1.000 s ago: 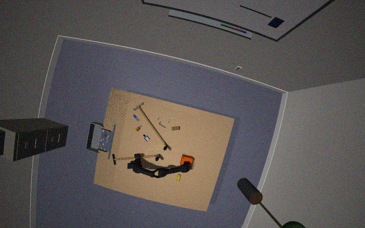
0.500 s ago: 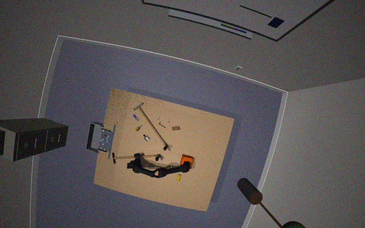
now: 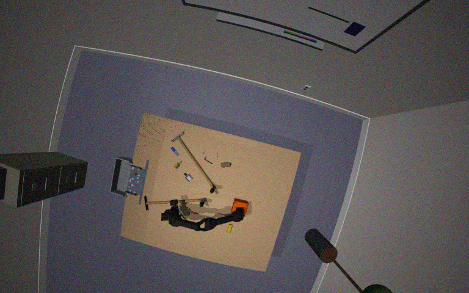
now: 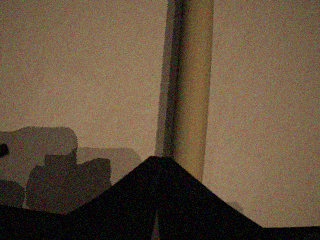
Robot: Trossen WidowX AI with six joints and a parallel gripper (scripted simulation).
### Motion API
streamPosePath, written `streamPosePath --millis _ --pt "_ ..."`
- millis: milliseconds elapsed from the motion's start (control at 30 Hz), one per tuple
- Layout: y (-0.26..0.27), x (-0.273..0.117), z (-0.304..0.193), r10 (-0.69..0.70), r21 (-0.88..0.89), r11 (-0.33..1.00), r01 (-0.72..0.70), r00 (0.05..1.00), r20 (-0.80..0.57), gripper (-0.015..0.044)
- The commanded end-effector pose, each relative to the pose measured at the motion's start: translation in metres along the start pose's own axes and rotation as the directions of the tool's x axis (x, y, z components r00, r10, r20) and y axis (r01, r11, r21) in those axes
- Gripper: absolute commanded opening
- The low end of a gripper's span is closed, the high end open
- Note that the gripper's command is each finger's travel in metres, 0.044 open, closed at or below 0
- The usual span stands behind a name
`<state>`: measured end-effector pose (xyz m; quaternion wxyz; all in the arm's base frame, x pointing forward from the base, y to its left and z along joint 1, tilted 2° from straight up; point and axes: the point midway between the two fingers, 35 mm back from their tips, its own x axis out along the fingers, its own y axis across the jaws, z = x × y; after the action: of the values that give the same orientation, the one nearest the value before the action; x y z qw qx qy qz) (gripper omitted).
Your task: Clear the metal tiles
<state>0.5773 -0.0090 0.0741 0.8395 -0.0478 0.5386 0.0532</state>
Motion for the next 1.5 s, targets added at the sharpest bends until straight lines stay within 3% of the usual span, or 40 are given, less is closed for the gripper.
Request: streamPosePath --millis 0,267,733,1467 --pt "0.0 -0.019 0.006 -0.003 0.001 1.0 0.003 1.0 0.02 0.0" --pt "0.001 -0.031 0.007 -0.004 0.004 1.0 0.004 1.0 0.022 0.0" --pt "0.035 -0.098 -0.016 0.007 0.076 0.997 0.0 0.996 -0.088 0.0" --pt "0.036 -0.059 -0.023 0.01 0.085 0.996 -0.001 0.994 -0.105 0.0"
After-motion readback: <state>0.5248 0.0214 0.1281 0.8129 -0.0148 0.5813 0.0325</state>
